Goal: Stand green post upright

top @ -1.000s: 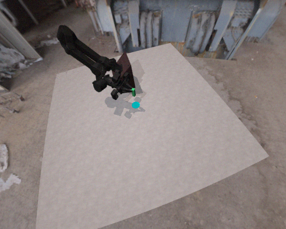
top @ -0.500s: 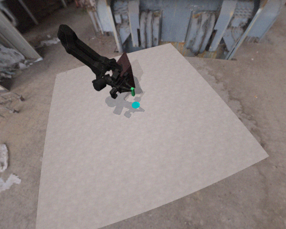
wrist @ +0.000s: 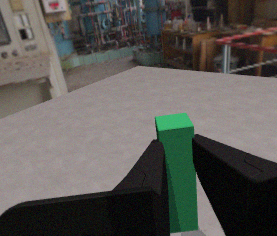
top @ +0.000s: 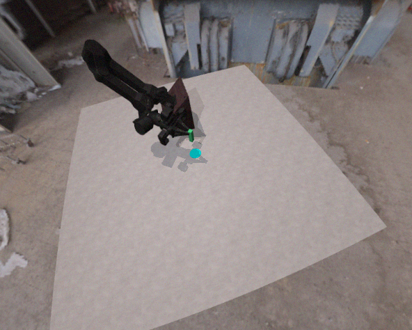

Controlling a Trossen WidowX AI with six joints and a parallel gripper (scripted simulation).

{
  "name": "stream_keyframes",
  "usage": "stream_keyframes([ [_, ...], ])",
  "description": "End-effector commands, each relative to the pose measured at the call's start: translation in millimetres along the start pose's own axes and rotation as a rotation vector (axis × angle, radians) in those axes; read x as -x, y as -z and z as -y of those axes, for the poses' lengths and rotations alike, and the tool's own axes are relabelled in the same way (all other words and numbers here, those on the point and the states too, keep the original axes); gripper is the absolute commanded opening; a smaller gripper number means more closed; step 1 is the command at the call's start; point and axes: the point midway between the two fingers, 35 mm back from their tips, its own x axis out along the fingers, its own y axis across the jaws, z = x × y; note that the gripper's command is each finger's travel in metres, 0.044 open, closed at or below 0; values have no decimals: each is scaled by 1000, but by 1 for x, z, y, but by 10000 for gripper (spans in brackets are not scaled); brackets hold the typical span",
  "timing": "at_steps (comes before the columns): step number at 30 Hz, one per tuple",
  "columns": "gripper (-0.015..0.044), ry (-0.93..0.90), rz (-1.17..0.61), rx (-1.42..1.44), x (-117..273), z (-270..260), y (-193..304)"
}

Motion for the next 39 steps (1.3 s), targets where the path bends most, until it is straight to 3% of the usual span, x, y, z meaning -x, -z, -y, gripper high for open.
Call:
stream_keyframes([
  [1, 23, -6, 1, 4, -2, 2, 5],
  [39, 23, -5, 5, -1, -8, -2, 77],
])
